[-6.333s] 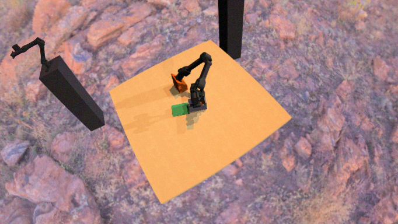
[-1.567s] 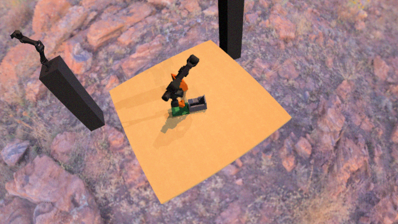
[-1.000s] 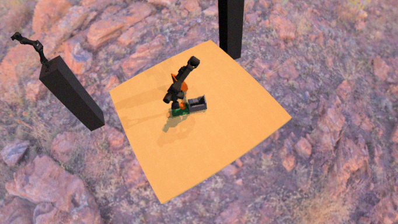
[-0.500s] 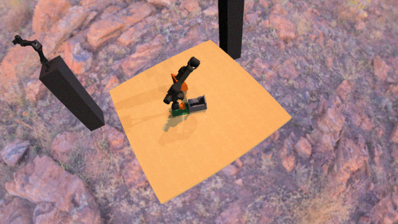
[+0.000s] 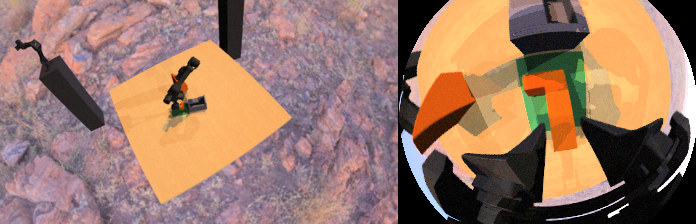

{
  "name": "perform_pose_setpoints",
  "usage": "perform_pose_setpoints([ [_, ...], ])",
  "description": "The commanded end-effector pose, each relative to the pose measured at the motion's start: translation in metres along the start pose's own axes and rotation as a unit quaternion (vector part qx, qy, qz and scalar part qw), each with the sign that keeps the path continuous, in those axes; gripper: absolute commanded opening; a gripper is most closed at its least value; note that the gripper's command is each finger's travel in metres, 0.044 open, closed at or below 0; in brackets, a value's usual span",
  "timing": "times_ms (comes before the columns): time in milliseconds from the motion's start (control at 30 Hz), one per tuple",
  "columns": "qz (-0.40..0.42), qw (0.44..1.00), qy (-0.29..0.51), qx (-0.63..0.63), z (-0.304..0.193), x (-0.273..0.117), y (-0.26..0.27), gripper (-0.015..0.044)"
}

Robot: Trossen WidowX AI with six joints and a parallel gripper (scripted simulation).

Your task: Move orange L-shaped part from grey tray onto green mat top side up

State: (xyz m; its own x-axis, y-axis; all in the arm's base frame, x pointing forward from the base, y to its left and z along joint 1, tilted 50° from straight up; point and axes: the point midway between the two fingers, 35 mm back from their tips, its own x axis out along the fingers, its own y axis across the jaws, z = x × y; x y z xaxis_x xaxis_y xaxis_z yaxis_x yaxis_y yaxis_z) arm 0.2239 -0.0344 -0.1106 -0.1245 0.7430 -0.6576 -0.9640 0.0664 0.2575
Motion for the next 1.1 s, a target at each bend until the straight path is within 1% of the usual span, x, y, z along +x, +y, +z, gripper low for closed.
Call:
perform_pose_setpoints([
  [0, -0.001, 1.0, 0.002, -0.001, -0.001, -0.014, -0.002, 0.0315],
  [100, -0.002, 1.0, 0.002, 0.0, -0.002, -0.048, -0.004, 0.0394],
  [167, -0.002, 1.0, 0.002, 0.001, -0.001, -0.077, -0.002, 0.04],
  [233, -0.002, 1.0, 0.002, 0.001, -0.001, -0.089, 0.0, 0.04],
  [433, -0.002, 1.0, 0.002, 0.001, -0.001, -0.089, 0.0, 0.04],
  [467, -0.005, 1.0, 0.001, 0.003, -0.002, -0.083, -0.002, 0.04],
  [1067, -0.005, 1.0, 0.001, 0.003, -0.002, -0.083, -0.002, 0.04],
])
